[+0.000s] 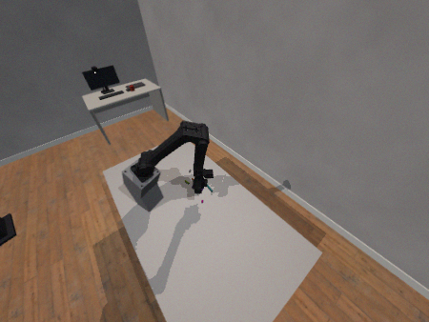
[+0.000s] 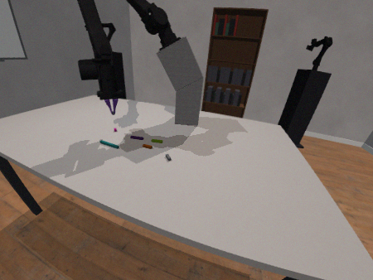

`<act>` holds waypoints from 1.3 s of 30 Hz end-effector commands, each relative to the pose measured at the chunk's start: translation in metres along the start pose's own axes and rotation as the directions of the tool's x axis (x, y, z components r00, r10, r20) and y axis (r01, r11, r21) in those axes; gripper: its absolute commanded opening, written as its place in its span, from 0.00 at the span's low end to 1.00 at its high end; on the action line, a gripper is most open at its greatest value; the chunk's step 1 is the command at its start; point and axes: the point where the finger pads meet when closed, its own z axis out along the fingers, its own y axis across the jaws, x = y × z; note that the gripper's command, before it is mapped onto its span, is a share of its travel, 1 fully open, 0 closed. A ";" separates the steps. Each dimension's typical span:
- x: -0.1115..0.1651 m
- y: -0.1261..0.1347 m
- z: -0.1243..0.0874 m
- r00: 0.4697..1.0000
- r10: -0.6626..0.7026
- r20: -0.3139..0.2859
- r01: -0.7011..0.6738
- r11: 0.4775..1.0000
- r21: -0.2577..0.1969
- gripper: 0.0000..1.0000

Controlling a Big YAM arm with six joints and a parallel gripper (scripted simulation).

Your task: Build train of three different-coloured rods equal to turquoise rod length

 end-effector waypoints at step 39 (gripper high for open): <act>-0.004 -0.006 0.091 1.000 -0.001 0.005 0.000 1.000 0.006 0.04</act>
